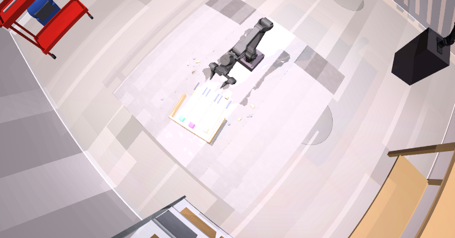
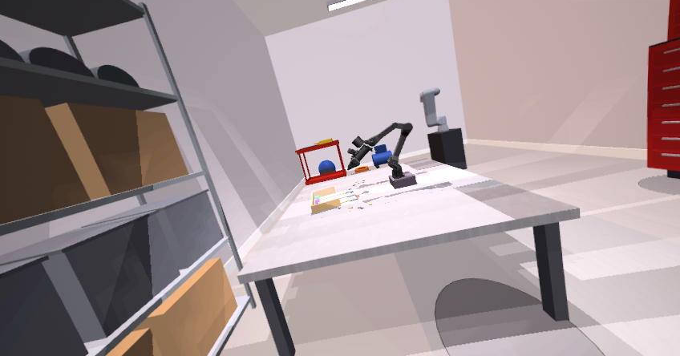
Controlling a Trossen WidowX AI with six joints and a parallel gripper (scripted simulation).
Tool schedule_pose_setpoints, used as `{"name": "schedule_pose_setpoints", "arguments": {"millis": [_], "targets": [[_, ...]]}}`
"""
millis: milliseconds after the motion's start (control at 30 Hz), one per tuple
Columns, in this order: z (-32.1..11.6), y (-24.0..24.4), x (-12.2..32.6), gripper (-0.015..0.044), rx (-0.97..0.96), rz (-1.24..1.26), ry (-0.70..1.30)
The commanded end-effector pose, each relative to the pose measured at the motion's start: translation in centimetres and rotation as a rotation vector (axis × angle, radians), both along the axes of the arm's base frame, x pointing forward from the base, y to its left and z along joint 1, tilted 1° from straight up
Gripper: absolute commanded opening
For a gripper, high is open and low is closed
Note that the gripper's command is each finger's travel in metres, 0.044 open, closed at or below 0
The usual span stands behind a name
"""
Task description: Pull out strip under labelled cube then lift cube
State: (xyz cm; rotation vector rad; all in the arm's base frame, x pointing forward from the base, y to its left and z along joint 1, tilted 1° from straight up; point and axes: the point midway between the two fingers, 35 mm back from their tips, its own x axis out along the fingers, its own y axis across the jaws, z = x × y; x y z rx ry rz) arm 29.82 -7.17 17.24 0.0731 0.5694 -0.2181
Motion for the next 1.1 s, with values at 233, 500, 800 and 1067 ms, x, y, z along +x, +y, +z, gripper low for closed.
{"name": "schedule_pose_setpoints", "arguments": {"millis": [233,500,800,1067], "targets": [[-0.8,0.6,1.1,0.0295,0.03,0.025,0.111],[-4.4,2.6,4.9,0.0085,0.082,0.118,0.448],[-8.9,5.1,6.9,0.0,0.11,0.19,0.795],[-10.4,6.1,6.8,0.0,0.112,0.205,0.938]]}}
